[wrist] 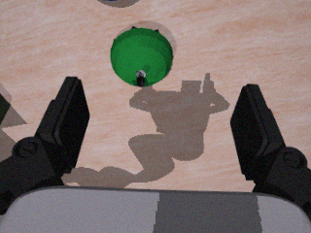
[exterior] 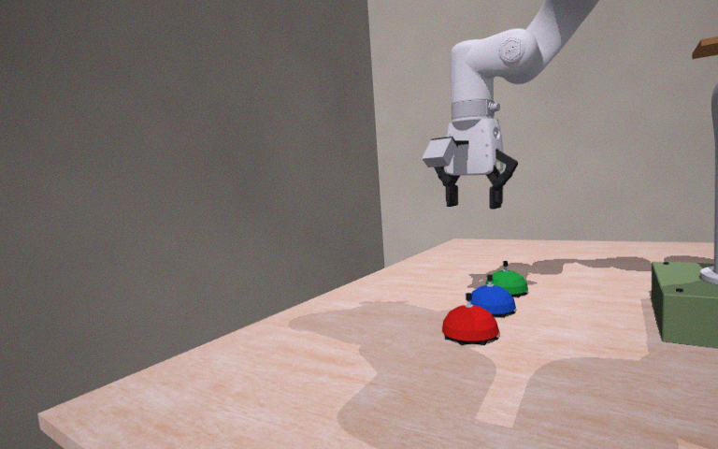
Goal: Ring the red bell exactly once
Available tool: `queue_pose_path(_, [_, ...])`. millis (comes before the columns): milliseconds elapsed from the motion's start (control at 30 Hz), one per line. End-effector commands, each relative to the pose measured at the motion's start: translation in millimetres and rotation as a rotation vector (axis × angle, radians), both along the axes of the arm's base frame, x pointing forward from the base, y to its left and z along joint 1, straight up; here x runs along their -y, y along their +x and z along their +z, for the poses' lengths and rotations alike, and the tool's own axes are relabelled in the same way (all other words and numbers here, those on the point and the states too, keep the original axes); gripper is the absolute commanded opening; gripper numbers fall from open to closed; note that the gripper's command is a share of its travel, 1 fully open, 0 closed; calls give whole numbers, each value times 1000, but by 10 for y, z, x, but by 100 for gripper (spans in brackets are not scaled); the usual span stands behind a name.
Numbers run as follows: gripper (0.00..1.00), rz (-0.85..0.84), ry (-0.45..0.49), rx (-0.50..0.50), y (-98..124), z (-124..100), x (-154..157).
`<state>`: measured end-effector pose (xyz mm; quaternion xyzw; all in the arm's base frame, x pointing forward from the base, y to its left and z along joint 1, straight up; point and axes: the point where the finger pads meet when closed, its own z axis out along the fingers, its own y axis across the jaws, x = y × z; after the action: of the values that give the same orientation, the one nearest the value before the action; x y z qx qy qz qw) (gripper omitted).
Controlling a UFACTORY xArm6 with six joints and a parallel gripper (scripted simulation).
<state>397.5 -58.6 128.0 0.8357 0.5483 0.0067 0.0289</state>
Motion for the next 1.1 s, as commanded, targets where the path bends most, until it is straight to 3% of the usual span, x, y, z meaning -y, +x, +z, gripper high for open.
queue_pose_path(0, [100, 73, 14, -6, 127, -144, -627])
queue_pose_path(267, [100, 230, 34, -39, -62, -371, -1579])
queue_pose_path(533, [100, 252, 35, -44, -108, -404, -1709])
queue_pose_path(567, [0, 252, 35, -44, -108, -404, -1709])
queue_pose_path(1067, [0, 252, 35, -44, -108, -404, -1709])
